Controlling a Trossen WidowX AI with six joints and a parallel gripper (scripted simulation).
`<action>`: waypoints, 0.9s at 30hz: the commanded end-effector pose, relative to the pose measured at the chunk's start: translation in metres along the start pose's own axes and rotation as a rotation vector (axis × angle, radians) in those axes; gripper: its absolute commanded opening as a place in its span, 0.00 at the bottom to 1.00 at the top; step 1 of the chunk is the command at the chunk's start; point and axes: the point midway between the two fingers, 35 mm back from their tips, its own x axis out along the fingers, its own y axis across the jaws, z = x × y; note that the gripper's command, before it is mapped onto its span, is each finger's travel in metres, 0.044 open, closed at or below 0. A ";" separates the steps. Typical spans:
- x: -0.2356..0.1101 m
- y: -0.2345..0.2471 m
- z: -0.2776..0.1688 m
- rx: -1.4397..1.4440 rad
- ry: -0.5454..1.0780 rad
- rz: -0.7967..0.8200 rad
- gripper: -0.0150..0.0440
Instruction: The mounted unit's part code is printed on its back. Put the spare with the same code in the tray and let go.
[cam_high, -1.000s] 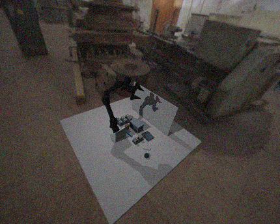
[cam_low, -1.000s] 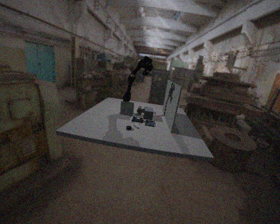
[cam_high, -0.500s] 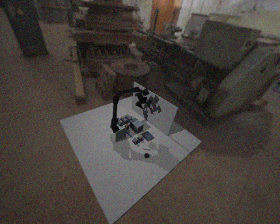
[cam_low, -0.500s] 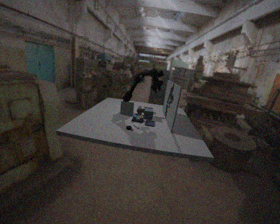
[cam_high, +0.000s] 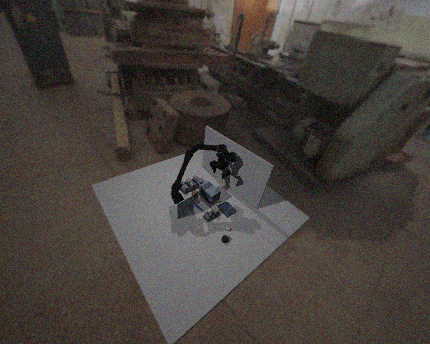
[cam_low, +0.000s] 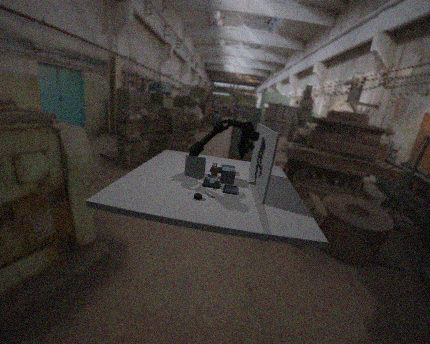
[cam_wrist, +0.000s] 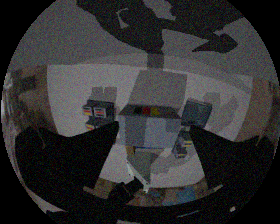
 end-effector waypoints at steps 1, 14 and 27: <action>-0.007 0.002 0.002 0.011 -0.021 0.004 1.00; -0.007 0.002 0.002 0.011 -0.021 0.004 1.00; 0.040 0.183 -0.021 -1.190 -0.017 -0.022 1.00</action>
